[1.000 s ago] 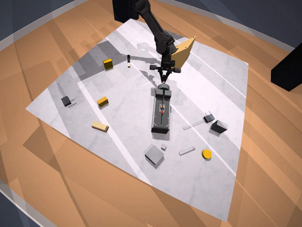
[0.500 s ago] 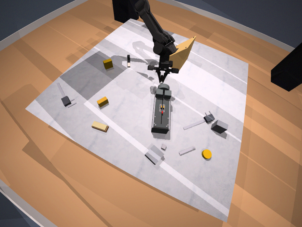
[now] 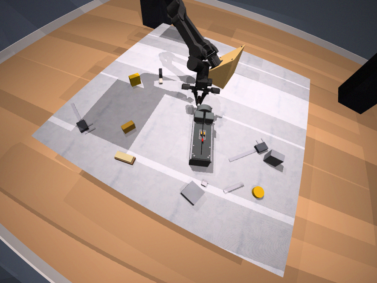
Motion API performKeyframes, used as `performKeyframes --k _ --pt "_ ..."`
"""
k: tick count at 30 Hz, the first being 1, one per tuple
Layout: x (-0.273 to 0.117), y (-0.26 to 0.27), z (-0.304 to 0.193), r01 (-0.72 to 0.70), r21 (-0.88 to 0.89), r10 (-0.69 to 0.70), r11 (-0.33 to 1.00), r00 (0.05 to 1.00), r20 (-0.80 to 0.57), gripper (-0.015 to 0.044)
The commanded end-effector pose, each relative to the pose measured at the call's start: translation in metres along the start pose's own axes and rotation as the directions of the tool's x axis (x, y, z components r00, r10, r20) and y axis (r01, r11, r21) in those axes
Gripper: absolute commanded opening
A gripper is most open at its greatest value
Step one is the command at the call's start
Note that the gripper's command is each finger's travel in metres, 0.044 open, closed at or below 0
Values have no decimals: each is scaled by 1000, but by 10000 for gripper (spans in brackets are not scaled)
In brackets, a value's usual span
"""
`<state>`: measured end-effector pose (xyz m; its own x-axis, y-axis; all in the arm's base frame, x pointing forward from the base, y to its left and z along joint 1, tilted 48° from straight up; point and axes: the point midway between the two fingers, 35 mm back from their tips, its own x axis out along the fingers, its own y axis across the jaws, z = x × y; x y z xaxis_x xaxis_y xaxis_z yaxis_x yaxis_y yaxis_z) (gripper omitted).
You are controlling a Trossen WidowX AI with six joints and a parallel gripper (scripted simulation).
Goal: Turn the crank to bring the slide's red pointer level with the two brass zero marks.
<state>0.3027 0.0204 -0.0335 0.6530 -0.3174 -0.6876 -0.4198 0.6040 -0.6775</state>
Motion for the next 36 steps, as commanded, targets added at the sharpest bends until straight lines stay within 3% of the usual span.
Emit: performKeyframes --k 1,36 --pt "6 -2 -6 4 7 -4 1000 1000 -7 0" --pt "28 36 -28 3 6 -3 1000 1000 -7 0"
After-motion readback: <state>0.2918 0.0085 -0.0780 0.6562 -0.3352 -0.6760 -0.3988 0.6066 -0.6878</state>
